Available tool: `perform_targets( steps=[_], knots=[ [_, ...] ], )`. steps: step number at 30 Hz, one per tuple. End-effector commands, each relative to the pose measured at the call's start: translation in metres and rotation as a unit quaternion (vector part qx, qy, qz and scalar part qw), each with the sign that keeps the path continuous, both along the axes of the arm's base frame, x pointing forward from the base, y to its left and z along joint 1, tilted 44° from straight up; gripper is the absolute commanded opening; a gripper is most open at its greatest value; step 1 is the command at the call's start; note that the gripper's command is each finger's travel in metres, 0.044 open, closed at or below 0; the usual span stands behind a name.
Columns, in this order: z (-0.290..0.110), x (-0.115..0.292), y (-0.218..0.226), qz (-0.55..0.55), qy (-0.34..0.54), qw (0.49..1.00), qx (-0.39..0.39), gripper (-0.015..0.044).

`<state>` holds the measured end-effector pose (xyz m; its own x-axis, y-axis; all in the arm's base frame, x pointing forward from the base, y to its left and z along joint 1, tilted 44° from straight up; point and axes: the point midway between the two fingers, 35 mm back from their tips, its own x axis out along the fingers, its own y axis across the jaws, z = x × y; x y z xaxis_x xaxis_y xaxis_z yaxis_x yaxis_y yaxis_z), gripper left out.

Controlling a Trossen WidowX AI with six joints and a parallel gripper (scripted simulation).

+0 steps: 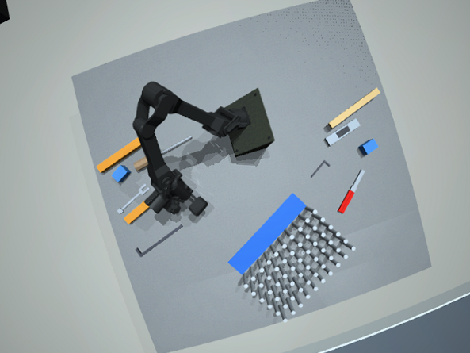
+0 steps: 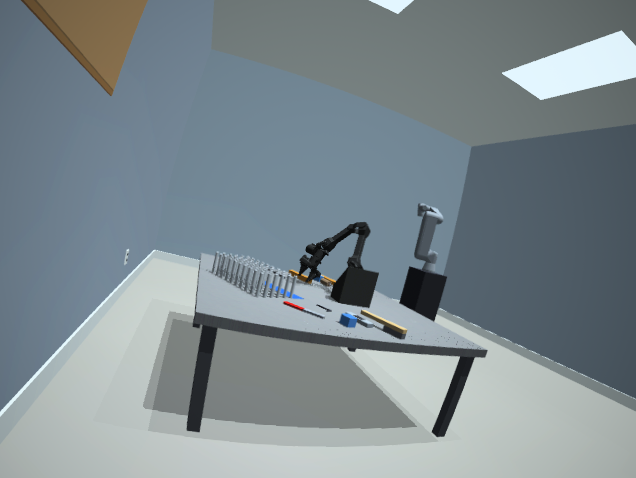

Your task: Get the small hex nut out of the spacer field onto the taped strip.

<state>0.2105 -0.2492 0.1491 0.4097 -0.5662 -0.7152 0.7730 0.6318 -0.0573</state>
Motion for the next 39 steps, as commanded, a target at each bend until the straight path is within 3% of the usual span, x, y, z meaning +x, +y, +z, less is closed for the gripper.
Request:
perform_targets(
  steps=[1,8,14,31,39],
  knots=[
    [0.024,-0.039,-0.009,-0.058,-0.008,0.998,0.005,0.0440],
    [0.059,-0.128,-0.026,-0.187,0.011,0.982,-0.010,0.0440],
    [0.085,-0.199,-0.015,-0.290,0.032,0.956,-0.020,0.0440],
    [0.083,-0.209,-0.012,-0.295,0.035,0.955,-0.020,0.0440],
    [0.137,-0.192,-0.057,-0.370,0.104,0.921,-0.059,0.0440]
  ],
)
